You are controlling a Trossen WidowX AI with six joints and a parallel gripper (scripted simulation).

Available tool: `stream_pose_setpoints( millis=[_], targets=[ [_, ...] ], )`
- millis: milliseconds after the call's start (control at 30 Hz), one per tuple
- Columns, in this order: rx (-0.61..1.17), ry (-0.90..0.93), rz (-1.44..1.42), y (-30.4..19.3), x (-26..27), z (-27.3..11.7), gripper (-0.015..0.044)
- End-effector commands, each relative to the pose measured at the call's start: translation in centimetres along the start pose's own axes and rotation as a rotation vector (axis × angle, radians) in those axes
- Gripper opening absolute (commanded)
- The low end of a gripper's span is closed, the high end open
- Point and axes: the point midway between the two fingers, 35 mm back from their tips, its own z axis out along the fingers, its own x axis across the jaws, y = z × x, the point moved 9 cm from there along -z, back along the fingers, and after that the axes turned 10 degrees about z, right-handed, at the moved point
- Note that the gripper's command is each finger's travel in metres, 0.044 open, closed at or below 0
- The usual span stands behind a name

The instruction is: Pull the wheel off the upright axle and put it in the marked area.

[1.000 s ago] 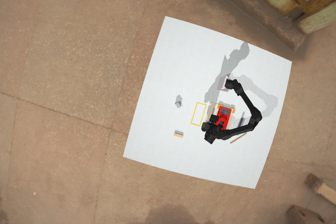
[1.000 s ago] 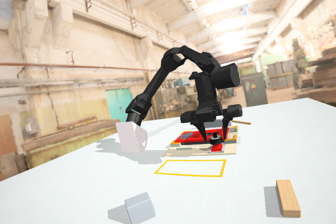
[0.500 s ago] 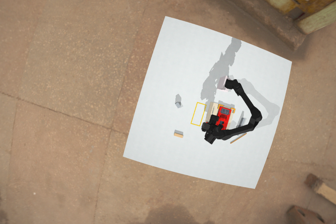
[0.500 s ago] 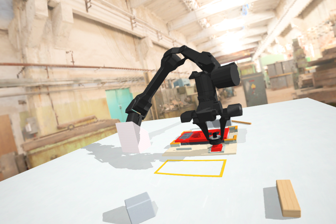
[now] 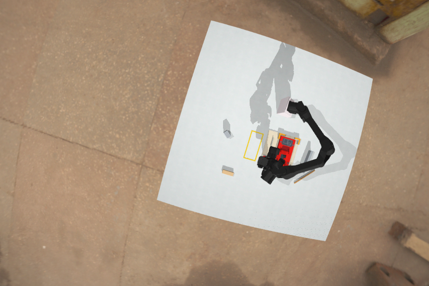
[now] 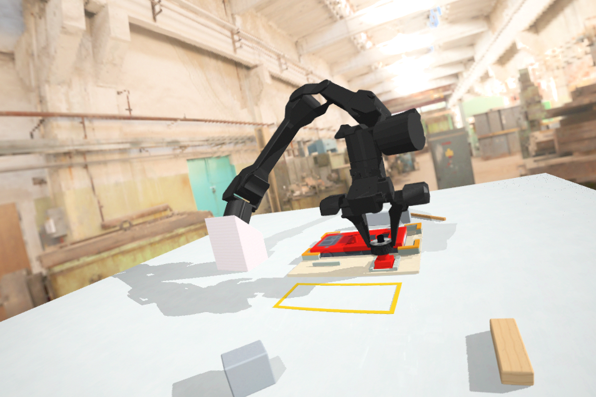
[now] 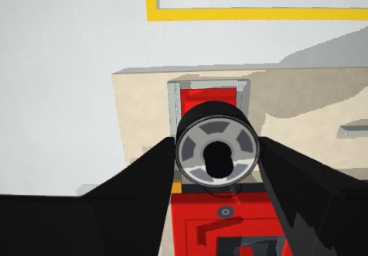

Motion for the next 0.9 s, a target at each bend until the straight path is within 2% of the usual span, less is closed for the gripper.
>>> stream_pose_setpoints(
  millis=[0,867],
  targets=[
    [-0.001,0.001,-0.005,-0.02,0.02,-0.2,0.0],
    [0.0,0.003,-0.004,0.01,0.02,-1.05,0.0]
  ],
)
